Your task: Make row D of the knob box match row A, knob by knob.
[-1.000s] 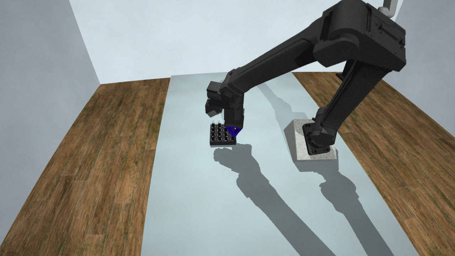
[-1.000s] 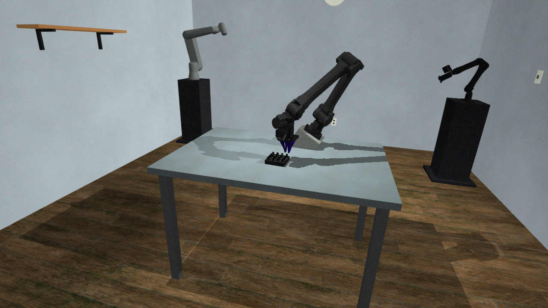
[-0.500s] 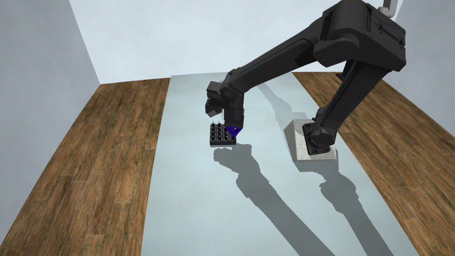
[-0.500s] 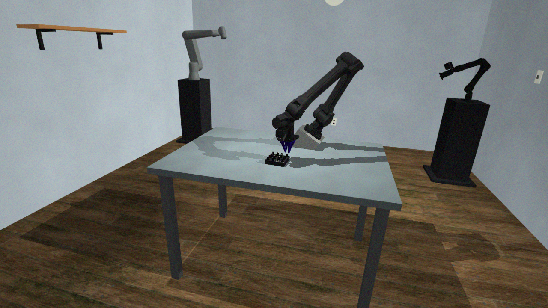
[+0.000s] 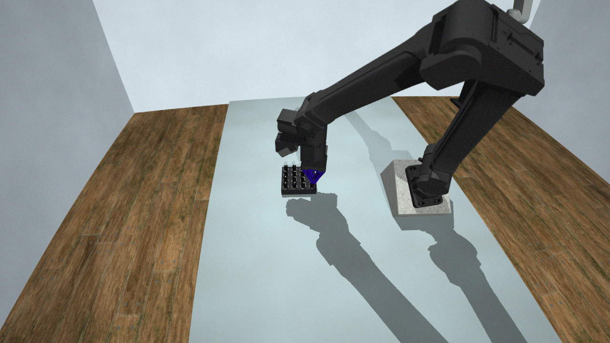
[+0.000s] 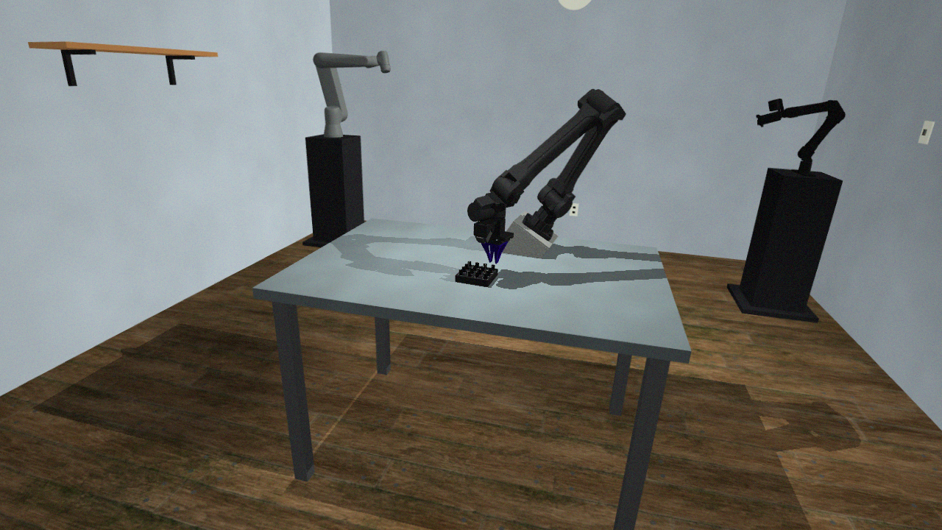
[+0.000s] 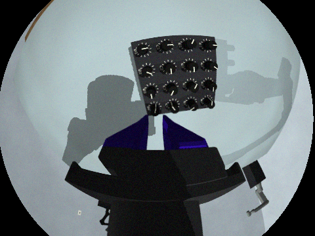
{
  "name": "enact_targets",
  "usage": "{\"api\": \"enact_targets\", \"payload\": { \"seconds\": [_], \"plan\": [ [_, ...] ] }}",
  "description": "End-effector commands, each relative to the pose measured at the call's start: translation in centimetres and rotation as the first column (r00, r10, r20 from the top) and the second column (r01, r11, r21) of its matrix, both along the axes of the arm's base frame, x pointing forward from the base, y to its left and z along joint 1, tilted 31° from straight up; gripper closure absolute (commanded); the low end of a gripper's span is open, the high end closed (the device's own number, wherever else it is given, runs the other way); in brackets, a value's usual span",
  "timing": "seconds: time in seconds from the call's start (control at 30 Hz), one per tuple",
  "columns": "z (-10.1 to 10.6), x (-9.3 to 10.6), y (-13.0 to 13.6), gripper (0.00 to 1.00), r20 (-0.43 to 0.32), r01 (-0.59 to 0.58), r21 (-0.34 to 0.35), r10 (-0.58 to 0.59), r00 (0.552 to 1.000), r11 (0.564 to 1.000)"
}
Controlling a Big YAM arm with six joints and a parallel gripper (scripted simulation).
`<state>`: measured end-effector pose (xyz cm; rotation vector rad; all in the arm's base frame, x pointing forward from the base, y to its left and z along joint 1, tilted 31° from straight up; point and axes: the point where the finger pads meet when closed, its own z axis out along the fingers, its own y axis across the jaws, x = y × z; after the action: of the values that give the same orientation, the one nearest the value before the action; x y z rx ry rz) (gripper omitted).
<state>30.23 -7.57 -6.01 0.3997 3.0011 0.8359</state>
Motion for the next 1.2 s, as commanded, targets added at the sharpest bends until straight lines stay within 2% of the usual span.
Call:
{"api": "enact_targets", "payload": {
  "seconds": [0.0, 1.17],
  "plan": [
    [0.14, 1.32, -0.48, 0.8, 0.016, -0.001, -0.006, 0.002, 1.0, 1.0],
    [0.25, 1.67, -0.49, 0.8, 0.019, -0.002, -0.008, 0.002, 1.0, 1.0]
  ]
}}
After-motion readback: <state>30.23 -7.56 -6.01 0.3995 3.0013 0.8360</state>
